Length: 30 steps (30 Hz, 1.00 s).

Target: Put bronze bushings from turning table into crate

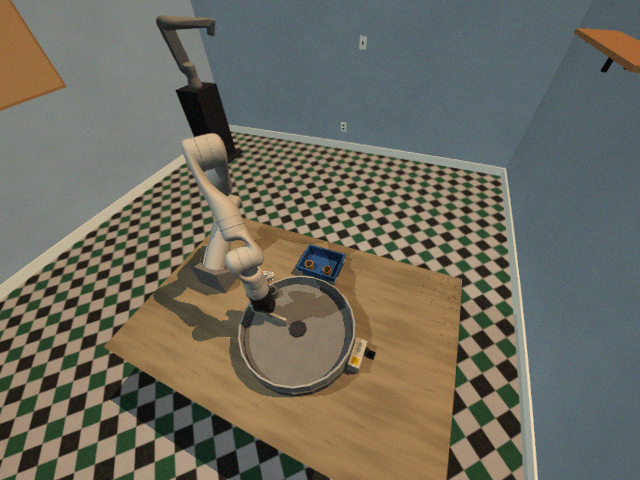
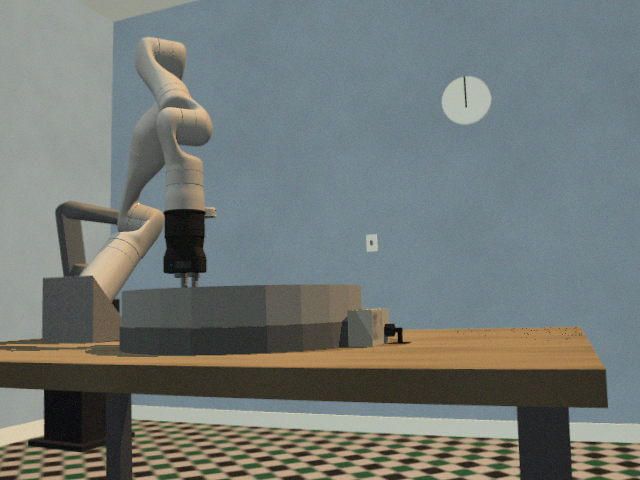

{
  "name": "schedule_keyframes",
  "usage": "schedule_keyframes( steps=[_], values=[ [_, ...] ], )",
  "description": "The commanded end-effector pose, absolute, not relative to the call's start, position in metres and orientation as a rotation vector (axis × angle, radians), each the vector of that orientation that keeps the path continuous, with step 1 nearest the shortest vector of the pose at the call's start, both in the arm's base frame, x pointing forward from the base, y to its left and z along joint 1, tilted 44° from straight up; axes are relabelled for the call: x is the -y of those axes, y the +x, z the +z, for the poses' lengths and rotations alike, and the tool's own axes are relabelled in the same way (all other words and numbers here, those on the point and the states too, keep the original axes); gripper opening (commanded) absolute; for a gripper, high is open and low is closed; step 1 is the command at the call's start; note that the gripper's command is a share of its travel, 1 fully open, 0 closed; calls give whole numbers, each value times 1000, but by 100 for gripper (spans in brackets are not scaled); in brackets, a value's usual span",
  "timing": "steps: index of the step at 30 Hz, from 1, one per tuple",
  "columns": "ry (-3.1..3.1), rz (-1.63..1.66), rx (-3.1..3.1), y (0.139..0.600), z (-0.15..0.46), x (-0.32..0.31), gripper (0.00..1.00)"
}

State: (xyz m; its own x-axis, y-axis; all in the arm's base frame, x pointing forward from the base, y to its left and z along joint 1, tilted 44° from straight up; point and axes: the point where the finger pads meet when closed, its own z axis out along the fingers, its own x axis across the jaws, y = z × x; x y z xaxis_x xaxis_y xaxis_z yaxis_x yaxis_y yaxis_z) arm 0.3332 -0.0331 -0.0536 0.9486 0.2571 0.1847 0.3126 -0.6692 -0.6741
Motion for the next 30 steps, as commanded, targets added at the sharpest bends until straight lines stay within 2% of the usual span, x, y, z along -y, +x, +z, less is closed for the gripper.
schedule_keyframes(
  steps=[1, 30],
  values=[
    [-2337, -93, 400, 332, -54, 34, 0],
    [-2338, -99, 399, 335, -53, 34, 0]
  ],
)
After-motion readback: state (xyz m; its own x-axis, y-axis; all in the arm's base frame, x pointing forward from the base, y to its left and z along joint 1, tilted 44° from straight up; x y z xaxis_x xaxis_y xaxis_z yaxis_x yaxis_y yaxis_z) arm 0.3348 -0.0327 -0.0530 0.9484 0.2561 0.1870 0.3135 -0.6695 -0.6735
